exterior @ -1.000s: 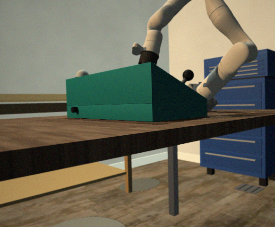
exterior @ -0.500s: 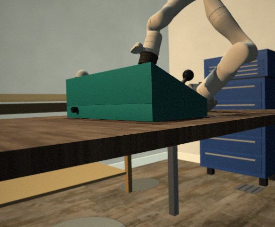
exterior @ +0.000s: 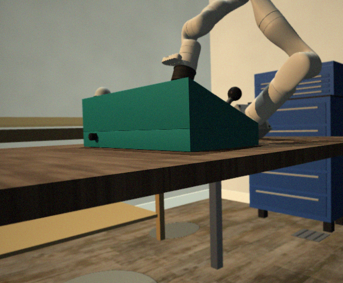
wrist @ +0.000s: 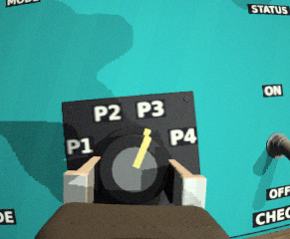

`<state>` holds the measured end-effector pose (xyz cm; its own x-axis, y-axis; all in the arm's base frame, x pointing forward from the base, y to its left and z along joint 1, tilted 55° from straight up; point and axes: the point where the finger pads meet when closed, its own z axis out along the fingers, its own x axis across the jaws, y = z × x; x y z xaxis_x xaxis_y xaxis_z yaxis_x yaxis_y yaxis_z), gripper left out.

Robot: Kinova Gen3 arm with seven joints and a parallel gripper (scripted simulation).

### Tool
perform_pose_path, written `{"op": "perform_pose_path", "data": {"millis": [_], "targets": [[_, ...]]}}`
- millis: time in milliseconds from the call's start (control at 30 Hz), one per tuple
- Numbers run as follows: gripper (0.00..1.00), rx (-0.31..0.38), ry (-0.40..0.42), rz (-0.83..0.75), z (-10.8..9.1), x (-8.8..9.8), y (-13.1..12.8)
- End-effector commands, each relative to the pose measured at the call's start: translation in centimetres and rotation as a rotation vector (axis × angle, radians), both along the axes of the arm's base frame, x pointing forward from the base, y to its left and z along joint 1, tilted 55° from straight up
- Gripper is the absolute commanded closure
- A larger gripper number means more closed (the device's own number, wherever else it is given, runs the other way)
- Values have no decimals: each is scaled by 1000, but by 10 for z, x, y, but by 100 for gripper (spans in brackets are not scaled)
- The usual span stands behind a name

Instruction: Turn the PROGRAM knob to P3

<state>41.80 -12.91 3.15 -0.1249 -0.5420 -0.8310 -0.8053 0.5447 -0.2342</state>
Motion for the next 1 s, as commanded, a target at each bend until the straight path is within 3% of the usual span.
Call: {"op": "perform_pose_path", "data": {"millis": [0, 400, 967], "targets": [[100, -9, -33, 29, 4, 2, 8], [100, -64, -95, 77, 4, 2, 8], [100, -68, -99, 81, 4, 2, 9]]}}
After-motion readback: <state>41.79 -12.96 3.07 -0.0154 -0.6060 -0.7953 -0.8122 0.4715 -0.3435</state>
